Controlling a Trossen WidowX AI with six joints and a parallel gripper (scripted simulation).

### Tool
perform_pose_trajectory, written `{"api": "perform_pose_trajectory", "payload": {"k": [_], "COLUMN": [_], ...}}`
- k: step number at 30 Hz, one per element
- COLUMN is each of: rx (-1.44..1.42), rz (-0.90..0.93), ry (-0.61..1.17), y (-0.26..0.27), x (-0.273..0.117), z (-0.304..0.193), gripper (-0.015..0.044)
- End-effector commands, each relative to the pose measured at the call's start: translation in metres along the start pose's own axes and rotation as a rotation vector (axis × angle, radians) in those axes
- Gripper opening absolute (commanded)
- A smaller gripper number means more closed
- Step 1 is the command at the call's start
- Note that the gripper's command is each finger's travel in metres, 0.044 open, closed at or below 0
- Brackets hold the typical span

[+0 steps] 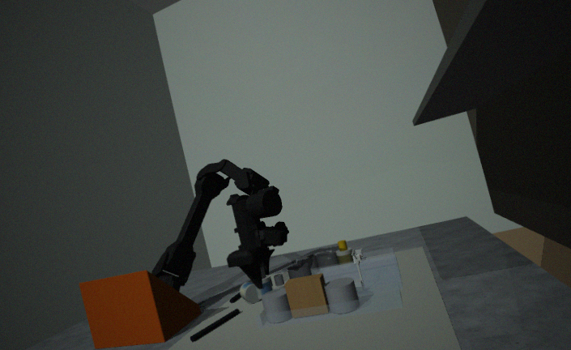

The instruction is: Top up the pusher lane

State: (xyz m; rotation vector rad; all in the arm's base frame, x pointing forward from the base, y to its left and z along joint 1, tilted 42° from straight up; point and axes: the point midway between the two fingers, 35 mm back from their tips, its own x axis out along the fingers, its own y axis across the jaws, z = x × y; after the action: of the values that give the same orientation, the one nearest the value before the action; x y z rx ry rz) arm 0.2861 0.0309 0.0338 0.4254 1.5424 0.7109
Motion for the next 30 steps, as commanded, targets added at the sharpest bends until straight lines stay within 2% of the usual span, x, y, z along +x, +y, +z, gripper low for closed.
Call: {"api": "perform_pose_trajectory", "payload": {"k": [1, 30], "rx": [-0.002, -0.002], "rz": [-0.001, -0.001], "ry": [-0.009, -0.010], "y": [0.000, 0.000], "x": [-0.001, -0.001], "z": [0.005, 0.016], "gripper": [0.0000, 0.0000]}}
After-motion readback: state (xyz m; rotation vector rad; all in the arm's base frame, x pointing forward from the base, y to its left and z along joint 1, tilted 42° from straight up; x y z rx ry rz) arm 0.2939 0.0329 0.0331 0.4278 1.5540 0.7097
